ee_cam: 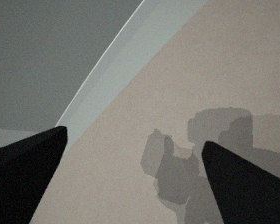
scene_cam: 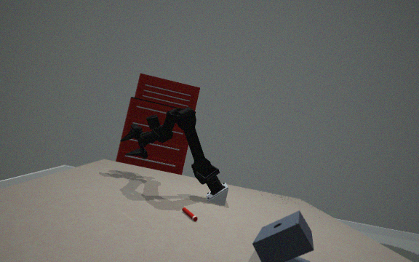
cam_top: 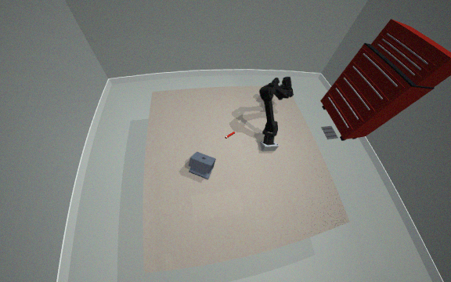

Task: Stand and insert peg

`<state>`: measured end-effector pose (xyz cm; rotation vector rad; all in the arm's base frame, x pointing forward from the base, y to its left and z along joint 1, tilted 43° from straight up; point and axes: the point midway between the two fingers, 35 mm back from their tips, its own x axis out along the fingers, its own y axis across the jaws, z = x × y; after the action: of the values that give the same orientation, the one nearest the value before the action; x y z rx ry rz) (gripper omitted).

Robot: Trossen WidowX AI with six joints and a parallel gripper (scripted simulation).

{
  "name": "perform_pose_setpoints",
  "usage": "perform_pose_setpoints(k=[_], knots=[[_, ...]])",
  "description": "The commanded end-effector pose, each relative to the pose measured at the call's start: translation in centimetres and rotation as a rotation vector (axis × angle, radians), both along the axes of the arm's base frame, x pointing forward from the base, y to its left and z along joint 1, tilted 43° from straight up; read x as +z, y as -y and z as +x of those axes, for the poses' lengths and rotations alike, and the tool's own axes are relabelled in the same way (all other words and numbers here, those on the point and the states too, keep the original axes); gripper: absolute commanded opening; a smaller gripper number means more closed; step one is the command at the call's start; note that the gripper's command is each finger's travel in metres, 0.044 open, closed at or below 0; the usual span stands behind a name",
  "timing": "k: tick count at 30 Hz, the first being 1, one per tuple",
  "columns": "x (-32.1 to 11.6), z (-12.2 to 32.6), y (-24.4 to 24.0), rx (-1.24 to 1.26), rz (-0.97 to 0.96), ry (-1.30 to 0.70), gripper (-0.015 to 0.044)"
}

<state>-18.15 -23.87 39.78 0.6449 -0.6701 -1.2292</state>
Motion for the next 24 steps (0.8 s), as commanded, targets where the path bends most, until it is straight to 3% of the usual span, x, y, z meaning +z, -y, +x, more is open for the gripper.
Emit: perform_pose_setpoints(k=[1,24], knots=[[0.0,0.0,0.0,0.0,0.0,0.0,0.0426],[0.6,4.3,5.2,0.096,-0.042,0.002,0.044]])
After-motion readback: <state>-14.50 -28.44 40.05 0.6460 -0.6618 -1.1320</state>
